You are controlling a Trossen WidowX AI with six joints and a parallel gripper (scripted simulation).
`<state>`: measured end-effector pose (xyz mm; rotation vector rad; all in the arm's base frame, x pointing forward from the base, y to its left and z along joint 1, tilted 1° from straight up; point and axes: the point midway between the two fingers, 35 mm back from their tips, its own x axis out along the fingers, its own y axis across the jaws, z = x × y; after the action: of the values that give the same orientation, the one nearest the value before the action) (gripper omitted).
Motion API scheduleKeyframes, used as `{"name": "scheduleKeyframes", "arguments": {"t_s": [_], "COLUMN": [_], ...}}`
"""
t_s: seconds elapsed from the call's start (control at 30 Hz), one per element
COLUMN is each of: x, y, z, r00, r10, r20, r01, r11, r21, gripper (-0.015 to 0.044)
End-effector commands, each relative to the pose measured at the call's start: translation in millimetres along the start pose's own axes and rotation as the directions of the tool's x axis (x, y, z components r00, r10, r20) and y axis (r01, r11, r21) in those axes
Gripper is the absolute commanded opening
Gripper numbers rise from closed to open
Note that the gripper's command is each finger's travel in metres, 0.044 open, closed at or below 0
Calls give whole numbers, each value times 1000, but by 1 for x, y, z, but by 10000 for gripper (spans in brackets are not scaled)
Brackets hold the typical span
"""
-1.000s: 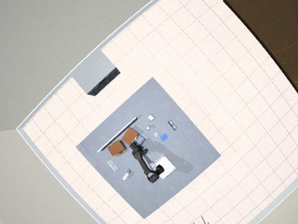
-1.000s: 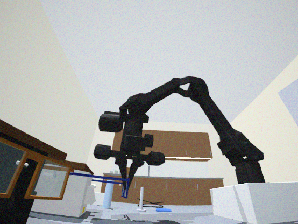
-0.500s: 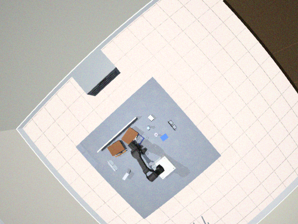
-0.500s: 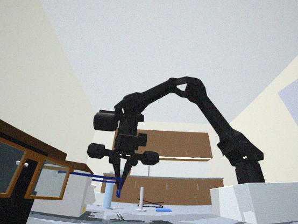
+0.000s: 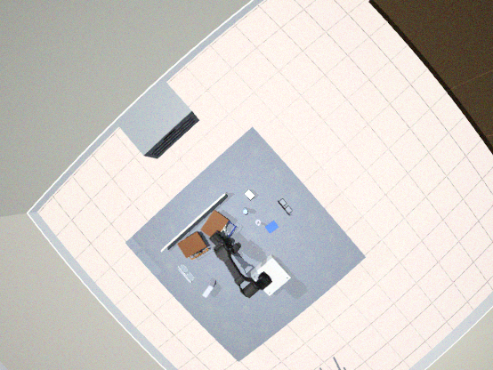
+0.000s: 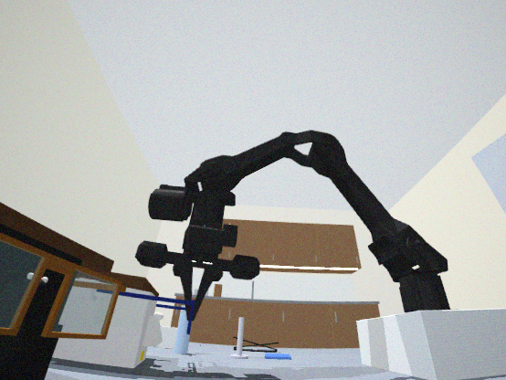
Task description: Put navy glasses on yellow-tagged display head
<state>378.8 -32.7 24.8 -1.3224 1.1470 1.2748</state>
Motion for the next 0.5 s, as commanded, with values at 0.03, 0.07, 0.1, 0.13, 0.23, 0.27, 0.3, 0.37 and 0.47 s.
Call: {"name": "scheduleKeyframes", "arguments": {"t_s": [0.03,0.07,0.1,0.13,0.23,0.27,0.3,0.37,0.47], "x": [-2,-2,-2,-2,-2,-2,-2,-1,-1], "y": [-9,-11,-12,-13,-16,-18,-19,-21,-25], "z": [0,0,0,0,0,0,0,0,0], "r00": [1000,1000,1000,1000,1000,1000,1000,1000,1000], "r10": [-7,-7,-8,-8,-8,-8,-8,-8,-9], "r20": [-3,-3,-3,-3,-3,-3,-3,-3,-3], "r01": [7,7,8,8,8,8,8,8,9], "r11": [1000,1000,1000,1000,1000,1000,1000,1000,1000], "r21": [3,3,3,3,3,3,3,3,3], "gripper": [0,0,0,0,0,0,0,0,0]}}
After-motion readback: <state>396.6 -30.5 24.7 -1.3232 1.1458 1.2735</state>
